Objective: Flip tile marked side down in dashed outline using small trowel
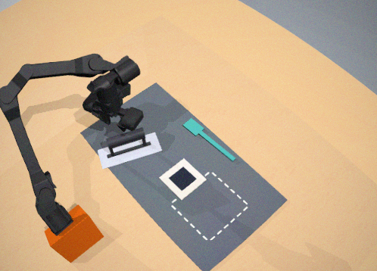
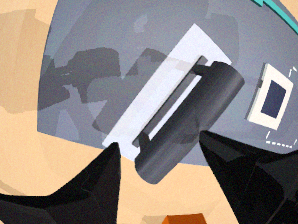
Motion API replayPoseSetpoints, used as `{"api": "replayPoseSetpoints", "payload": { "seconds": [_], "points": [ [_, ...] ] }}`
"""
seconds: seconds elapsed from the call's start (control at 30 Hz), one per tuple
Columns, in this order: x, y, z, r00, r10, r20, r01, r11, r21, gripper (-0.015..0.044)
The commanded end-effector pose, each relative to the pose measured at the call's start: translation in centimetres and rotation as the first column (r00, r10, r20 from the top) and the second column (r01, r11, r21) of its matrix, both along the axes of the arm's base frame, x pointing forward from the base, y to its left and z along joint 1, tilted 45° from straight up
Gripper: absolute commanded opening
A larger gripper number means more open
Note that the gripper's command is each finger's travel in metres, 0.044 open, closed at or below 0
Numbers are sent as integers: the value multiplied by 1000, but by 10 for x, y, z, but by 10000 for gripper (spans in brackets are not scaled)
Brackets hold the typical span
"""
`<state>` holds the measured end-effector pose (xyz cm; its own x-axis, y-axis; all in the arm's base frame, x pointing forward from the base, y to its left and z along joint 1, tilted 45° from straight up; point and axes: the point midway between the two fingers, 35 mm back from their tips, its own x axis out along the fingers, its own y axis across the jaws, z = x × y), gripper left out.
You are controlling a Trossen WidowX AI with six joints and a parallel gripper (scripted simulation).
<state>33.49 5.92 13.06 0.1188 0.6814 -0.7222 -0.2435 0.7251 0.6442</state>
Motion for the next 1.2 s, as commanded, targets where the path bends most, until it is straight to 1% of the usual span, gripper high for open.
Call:
{"api": "replayPoseSetpoints", "payload": {
  "seconds": [0.0, 0.27, 0.53, 0.8, 1.17],
  "points": [
    [1, -5, -5, 991, -93, -98, 96, 995, 18, 270],
    [1, -15, -10, 917, -277, -288, 293, 956, 14, 270],
    [1, -24, -16, 778, -430, -459, 471, 882, -27, 270],
    [1, -24, -17, 763, -441, -472, 486, 874, -32, 270],
    [4, -13, -30, 755, -447, -479, 493, 869, -35, 270]
  ]
}}
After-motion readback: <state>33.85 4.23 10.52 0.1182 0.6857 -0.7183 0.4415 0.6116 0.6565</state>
